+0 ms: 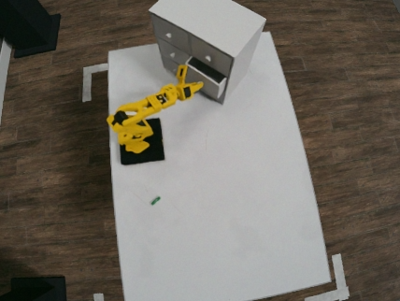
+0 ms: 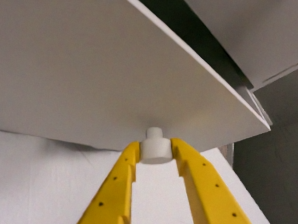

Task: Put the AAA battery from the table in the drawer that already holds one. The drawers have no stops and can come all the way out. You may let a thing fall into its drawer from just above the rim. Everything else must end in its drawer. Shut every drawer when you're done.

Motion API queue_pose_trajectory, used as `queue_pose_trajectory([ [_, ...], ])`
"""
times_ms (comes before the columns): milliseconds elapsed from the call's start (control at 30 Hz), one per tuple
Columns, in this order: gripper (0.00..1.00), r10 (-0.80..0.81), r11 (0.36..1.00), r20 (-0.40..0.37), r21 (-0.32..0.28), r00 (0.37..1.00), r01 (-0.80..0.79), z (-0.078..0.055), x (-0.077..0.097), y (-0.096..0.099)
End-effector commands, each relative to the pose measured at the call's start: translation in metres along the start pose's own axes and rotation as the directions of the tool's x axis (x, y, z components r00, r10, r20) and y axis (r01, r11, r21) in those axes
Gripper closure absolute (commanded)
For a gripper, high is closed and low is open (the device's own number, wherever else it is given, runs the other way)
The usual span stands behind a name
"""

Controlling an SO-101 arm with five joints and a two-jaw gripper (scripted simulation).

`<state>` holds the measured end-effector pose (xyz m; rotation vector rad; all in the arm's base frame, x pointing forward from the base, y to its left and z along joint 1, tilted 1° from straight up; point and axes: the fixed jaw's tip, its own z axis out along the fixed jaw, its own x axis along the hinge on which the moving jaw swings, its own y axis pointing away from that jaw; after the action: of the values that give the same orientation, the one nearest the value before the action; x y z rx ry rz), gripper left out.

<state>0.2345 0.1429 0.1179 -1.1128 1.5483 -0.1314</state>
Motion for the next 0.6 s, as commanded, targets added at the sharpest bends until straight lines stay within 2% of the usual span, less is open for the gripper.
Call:
queue_pose_trajectory([
  [0, 1.00, -0.006, 1.000, -0.009, 0.001, 1.000, 0.006, -0.0040, 0.0033, -0.0002],
  [567, 1.00, -0.004, 1.000, -0.014, 0.007, 1.000, 0.004, -0.0100, 0.0062, -0.0002],
])
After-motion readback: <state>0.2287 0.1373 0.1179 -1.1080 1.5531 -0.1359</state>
